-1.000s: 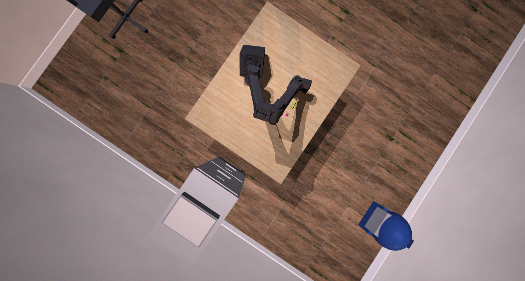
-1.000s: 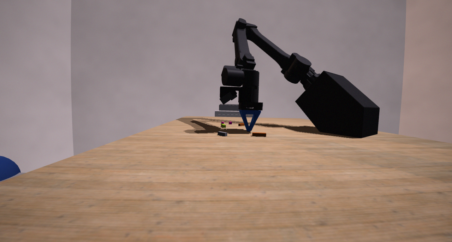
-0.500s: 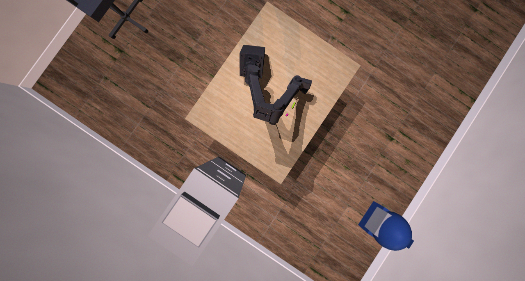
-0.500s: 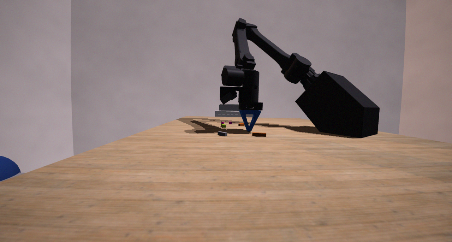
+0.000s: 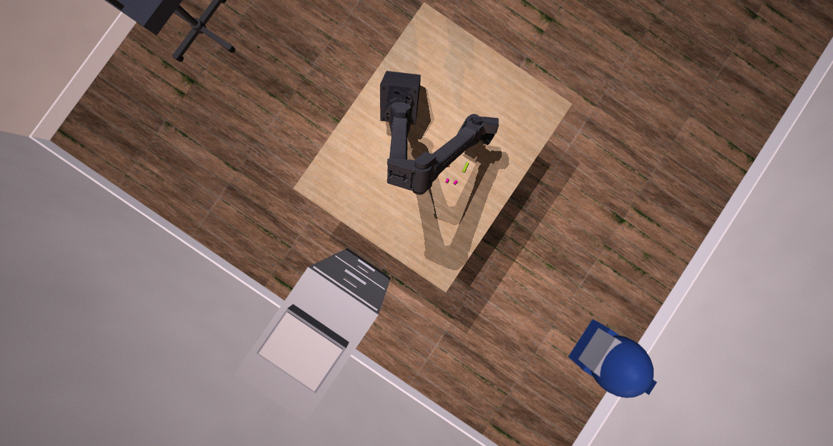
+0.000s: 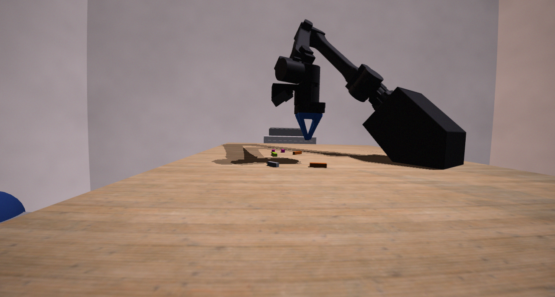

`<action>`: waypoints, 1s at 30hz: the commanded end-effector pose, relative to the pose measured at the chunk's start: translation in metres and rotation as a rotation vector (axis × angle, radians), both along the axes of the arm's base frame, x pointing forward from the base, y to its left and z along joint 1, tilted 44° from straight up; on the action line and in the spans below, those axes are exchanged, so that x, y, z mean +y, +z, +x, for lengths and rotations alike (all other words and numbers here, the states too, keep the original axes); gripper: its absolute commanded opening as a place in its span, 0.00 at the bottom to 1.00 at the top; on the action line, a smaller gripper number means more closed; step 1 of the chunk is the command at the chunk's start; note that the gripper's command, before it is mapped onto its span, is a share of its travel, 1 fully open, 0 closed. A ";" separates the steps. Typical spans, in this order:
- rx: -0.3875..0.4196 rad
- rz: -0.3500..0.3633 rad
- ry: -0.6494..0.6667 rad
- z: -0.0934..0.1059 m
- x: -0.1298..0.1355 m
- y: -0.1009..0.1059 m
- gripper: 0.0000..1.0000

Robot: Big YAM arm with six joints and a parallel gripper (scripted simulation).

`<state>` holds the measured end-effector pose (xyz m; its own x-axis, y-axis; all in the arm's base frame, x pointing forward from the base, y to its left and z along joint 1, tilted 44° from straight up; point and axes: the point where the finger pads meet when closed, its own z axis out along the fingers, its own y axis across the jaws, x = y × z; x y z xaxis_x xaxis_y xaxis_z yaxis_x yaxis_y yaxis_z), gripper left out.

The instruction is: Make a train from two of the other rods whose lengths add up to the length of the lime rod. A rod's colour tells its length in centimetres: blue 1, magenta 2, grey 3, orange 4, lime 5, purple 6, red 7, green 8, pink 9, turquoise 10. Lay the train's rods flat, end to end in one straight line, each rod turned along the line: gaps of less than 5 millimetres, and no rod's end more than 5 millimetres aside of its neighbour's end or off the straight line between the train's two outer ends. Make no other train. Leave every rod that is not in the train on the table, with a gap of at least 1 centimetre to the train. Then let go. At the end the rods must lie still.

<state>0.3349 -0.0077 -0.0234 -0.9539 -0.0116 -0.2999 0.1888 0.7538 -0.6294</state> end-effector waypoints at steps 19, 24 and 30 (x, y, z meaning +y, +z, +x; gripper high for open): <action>-0.084 0.027 -0.075 0.014 0.036 0.034 0.04; -0.174 0.058 -0.186 0.030 0.036 0.036 0.04; -0.234 0.079 -0.251 0.040 0.039 0.037 0.04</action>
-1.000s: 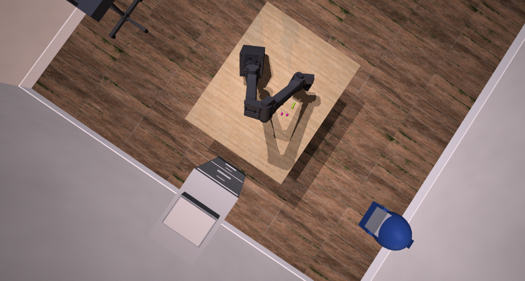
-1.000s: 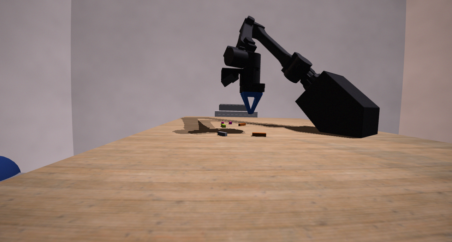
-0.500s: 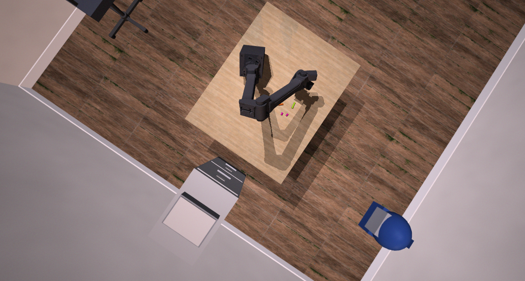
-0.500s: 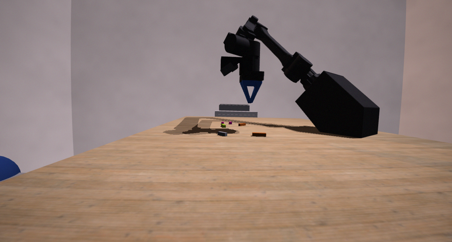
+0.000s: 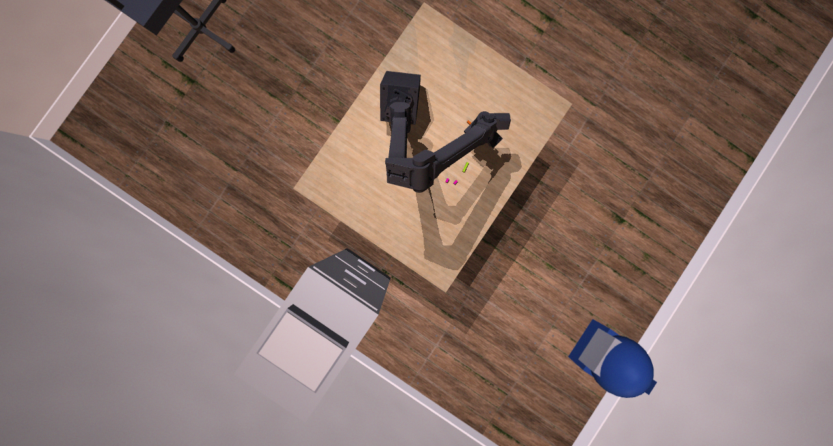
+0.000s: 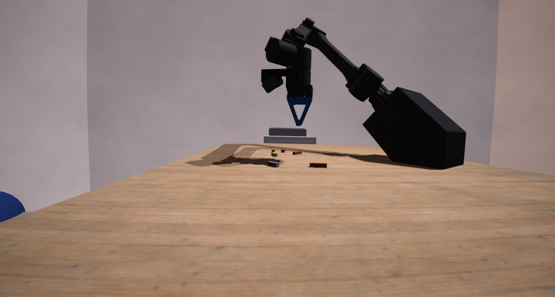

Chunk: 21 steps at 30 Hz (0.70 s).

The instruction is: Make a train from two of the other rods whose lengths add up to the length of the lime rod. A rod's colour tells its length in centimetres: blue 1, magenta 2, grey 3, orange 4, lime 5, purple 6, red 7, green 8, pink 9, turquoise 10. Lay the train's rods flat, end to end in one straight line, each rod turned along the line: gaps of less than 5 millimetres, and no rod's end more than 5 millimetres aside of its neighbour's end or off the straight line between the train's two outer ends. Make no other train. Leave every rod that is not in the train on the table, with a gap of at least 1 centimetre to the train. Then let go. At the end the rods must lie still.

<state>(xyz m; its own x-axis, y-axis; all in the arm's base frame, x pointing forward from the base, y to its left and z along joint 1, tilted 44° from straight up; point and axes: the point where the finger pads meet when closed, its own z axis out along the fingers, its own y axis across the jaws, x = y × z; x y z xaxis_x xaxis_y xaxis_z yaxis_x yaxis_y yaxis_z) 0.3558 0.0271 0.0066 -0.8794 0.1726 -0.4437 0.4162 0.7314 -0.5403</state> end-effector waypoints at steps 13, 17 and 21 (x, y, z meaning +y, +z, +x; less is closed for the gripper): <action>-0.195 0.066 -0.204 0.040 0.009 0.008 0.04; -0.247 0.084 -0.260 0.049 0.012 0.008 0.04; -0.285 0.098 -0.301 0.056 0.013 0.009 0.04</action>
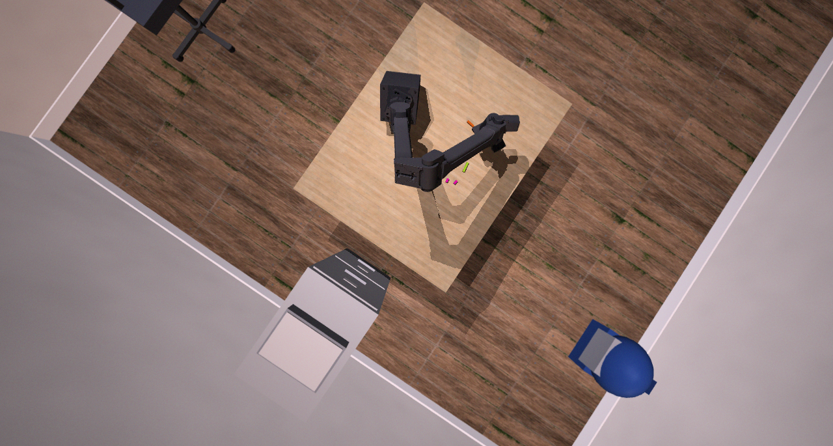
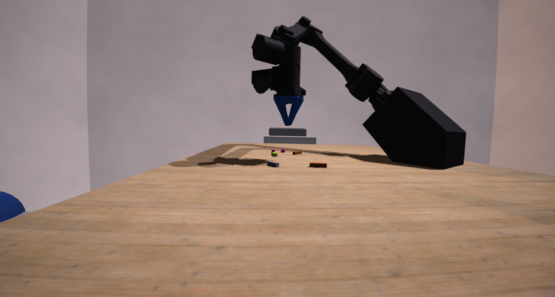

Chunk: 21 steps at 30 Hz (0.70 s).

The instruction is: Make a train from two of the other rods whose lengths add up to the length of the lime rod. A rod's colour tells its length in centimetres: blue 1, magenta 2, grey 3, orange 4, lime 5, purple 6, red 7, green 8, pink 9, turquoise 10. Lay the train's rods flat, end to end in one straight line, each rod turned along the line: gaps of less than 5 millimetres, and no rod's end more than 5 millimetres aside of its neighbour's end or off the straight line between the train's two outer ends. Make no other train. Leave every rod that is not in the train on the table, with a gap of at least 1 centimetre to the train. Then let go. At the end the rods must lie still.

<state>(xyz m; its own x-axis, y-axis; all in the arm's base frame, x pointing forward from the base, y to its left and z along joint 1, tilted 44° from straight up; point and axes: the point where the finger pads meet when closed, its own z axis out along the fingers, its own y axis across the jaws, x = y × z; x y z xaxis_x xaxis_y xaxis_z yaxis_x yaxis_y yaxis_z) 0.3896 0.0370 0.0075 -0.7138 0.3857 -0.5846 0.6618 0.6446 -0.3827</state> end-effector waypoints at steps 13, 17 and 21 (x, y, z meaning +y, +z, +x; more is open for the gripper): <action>-0.136 0.047 -0.110 0.030 0.011 0.012 0.04; -0.136 0.047 -0.110 0.030 0.011 0.012 0.04; -0.120 0.040 -0.106 0.029 0.004 0.004 0.04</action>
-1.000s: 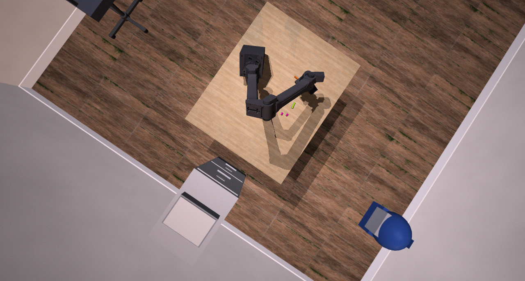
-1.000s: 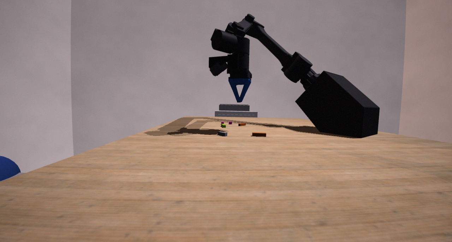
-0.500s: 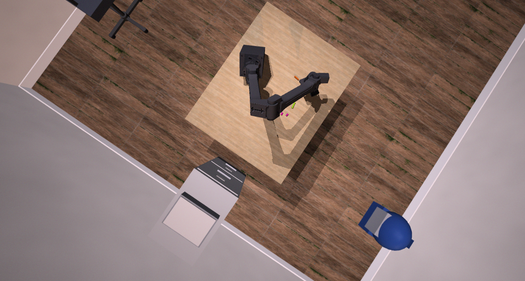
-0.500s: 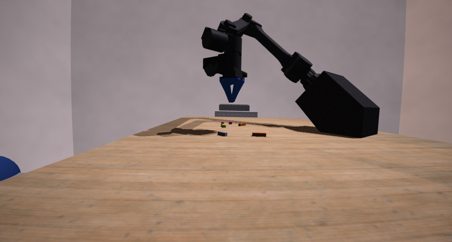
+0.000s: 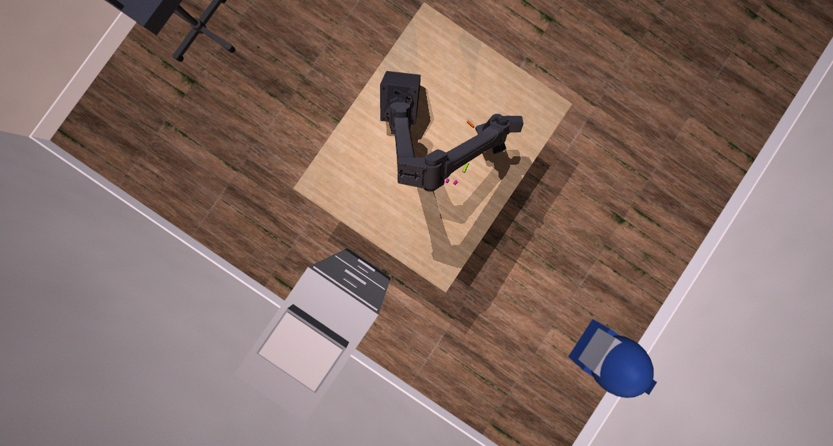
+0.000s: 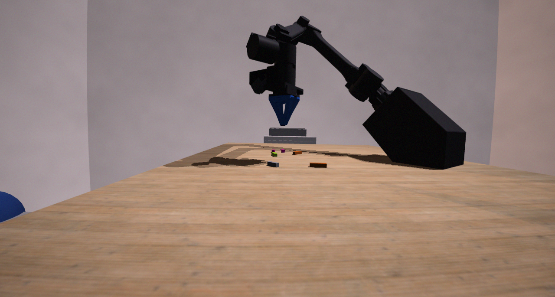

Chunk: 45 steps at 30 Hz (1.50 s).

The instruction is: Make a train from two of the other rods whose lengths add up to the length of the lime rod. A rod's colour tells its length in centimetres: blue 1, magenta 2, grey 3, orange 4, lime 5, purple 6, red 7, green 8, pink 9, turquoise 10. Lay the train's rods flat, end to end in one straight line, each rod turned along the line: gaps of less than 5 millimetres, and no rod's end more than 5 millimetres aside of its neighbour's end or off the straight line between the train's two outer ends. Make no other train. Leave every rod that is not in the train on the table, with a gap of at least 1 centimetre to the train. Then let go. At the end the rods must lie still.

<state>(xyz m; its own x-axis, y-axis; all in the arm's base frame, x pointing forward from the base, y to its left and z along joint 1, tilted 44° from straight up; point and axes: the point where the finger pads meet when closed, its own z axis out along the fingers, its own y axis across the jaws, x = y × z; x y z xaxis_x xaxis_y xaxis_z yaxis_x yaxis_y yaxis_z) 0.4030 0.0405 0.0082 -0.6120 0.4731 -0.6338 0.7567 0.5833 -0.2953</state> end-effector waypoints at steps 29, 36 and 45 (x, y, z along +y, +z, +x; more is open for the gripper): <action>0.003 -0.002 -0.005 0.020 -0.060 -0.063 0.04; -0.024 0.004 0.015 0.027 -0.052 -0.055 0.04; -0.014 0.002 0.011 0.024 -0.053 -0.055 0.04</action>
